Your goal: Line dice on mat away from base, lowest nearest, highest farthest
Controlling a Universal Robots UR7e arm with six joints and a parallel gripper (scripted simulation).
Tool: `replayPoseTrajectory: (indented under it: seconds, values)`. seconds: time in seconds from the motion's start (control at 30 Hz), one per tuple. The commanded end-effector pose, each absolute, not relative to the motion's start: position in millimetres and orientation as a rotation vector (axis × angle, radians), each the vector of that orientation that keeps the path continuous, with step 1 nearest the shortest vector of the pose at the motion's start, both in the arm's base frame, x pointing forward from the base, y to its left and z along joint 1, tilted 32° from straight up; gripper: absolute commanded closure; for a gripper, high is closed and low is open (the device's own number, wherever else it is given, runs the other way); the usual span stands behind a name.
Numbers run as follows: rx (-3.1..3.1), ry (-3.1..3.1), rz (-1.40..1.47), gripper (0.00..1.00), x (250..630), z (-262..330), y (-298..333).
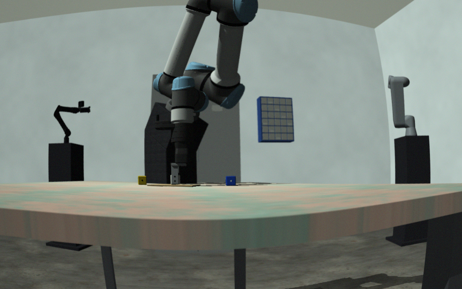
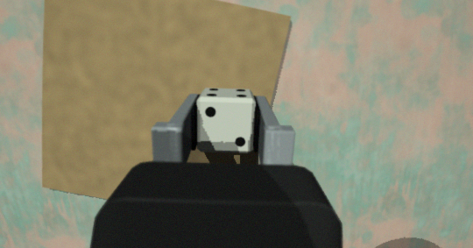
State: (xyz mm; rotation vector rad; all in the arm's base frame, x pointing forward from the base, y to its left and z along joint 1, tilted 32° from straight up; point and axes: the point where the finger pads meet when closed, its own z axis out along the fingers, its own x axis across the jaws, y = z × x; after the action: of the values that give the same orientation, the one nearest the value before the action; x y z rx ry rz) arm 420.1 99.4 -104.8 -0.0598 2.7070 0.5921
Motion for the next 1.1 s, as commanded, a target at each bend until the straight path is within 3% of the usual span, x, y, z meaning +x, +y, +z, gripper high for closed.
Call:
replayPoseTrajectory:
  seconds: [0.0,0.6,0.63,0.77,0.9,0.97,1.0,1.07]
  values:
    - [-0.060,2.706,0.592,0.43,420.3,-104.5,99.2]
    - [-0.060,2.706,0.592,0.43,420.3,-104.5,99.2]
    - [-0.060,2.706,0.592,0.37,420.3,-104.5,99.2]
    - [-0.060,2.706,0.592,0.37,420.3,-104.5,99.2]
    - [-0.060,2.706,0.592,0.25,420.3,-104.5,99.2]
    - [-0.060,2.706,0.592,0.25,420.3,-104.5,99.2]
    - [-0.060,2.706,0.592,0.19,420.3,-104.5,99.2]
    - [-0.060,2.706,0.592,0.19,420.3,-104.5,99.2]
